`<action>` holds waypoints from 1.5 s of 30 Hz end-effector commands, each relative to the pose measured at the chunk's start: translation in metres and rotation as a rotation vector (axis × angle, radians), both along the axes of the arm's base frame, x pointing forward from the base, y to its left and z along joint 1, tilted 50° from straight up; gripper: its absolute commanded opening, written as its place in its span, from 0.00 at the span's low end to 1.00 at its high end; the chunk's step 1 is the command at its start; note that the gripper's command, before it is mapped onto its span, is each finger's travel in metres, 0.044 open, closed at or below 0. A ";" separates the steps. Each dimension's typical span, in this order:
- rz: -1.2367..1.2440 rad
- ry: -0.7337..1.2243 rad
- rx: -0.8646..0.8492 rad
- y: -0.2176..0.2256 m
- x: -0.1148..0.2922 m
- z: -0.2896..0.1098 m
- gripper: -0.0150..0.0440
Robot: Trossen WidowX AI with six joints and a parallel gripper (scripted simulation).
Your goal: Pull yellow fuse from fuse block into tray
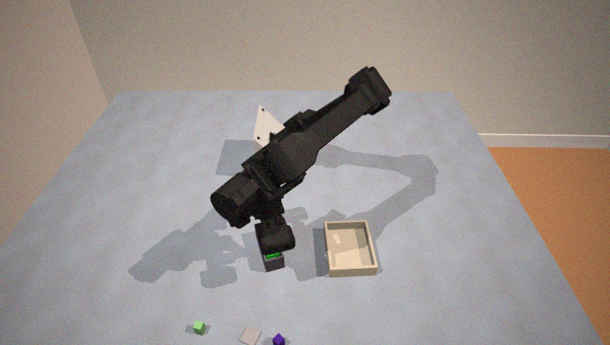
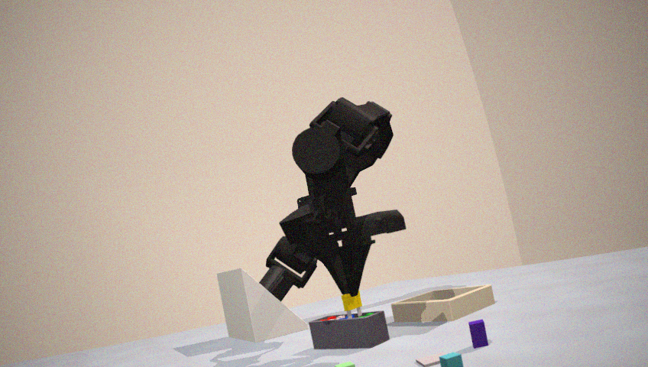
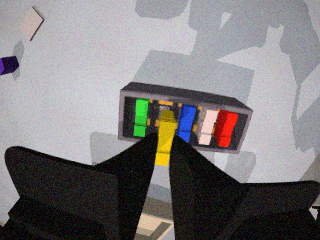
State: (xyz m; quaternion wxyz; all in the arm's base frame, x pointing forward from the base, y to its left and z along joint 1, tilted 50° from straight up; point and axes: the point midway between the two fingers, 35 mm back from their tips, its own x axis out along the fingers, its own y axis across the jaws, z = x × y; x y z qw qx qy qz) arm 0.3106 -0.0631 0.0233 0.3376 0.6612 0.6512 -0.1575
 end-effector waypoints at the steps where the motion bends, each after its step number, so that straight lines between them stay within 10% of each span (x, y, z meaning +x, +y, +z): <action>1: 0.002 -0.007 -0.006 -0.004 0.000 0.002 0.25; 26: 0.001 -0.006 -0.006 -0.021 -0.002 0.018 0.25; 45: -0.002 -0.004 -0.012 0.062 0.004 0.117 0.25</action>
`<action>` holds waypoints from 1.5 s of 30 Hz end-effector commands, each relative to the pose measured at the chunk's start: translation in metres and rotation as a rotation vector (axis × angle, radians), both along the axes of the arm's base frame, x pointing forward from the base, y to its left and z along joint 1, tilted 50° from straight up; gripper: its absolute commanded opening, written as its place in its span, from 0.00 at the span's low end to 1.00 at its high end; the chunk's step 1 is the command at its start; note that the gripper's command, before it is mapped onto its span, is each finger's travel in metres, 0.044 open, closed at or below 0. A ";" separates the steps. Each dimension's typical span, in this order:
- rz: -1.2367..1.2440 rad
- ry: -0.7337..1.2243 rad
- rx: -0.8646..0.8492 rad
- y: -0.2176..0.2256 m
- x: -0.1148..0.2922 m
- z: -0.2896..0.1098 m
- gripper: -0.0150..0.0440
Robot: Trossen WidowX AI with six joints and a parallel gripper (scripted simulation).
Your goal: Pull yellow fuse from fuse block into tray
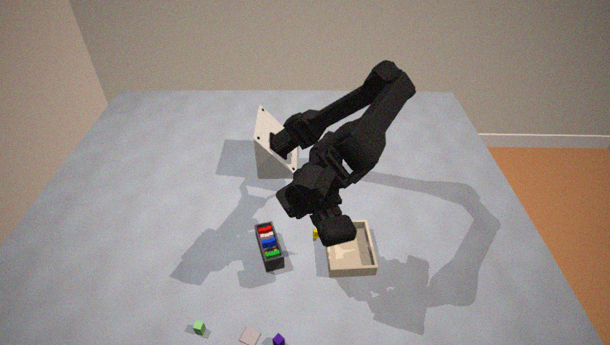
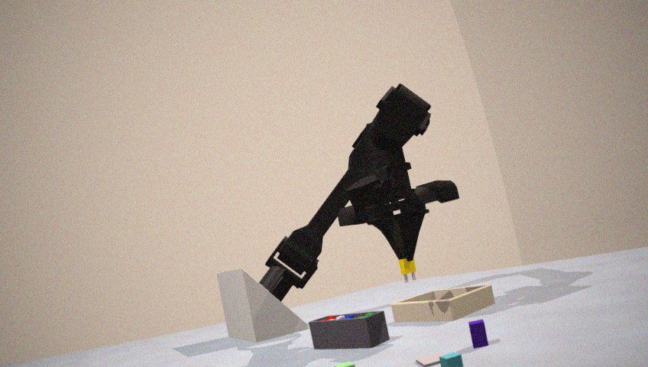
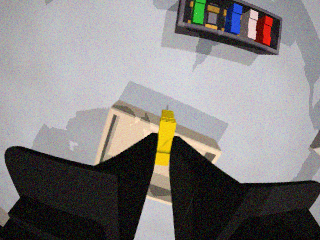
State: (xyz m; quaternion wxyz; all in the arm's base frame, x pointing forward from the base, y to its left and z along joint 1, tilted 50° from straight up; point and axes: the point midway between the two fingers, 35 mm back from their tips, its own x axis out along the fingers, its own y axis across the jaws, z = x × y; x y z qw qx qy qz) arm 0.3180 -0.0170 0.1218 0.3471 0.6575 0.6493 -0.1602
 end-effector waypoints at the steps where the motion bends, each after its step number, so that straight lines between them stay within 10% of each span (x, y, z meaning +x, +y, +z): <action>1: -0.005 0.004 0.009 0.021 -0.004 0.023 0.25; 39: -0.002 0.003 0.021 0.077 -0.009 0.025 0.25; 45: 0.004 -0.001 0.016 0.074 -0.009 0.028 0.52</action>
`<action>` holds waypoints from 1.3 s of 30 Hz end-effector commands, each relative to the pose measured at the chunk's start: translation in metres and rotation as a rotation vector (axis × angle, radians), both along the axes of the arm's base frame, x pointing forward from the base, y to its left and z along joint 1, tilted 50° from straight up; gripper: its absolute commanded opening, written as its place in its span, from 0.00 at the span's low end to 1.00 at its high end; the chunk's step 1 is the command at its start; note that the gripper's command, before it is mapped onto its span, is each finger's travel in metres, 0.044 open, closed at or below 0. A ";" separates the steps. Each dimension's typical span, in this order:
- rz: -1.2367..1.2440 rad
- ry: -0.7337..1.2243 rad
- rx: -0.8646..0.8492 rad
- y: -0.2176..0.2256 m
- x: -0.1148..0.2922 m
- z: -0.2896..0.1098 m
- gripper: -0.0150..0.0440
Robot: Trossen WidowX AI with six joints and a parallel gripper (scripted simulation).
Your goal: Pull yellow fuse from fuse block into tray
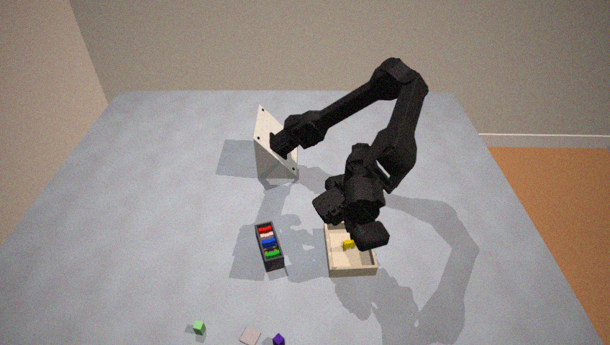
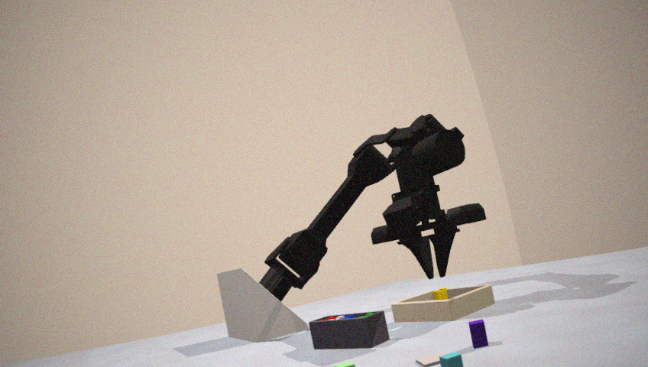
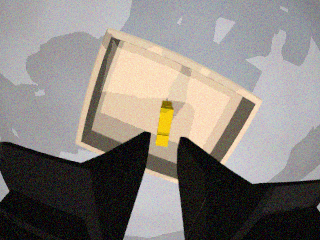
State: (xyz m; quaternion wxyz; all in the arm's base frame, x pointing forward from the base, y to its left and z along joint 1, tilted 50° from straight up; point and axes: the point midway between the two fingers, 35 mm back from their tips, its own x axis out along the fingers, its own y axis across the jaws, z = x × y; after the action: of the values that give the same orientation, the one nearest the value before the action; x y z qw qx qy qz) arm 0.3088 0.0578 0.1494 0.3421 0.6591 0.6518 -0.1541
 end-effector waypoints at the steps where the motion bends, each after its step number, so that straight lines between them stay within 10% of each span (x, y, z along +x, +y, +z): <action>1: 0.000 -0.001 0.000 0.000 0.000 0.000 0.57; 7: 0.000 -0.001 0.000 -0.002 0.000 0.002 0.81; 39: -0.008 0.011 0.008 -0.026 -0.005 0.021 0.81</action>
State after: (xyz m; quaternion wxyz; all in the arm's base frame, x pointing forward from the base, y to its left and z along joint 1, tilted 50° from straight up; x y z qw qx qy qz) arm 0.3043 0.0321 0.1707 0.3354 0.6619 0.6519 -0.1565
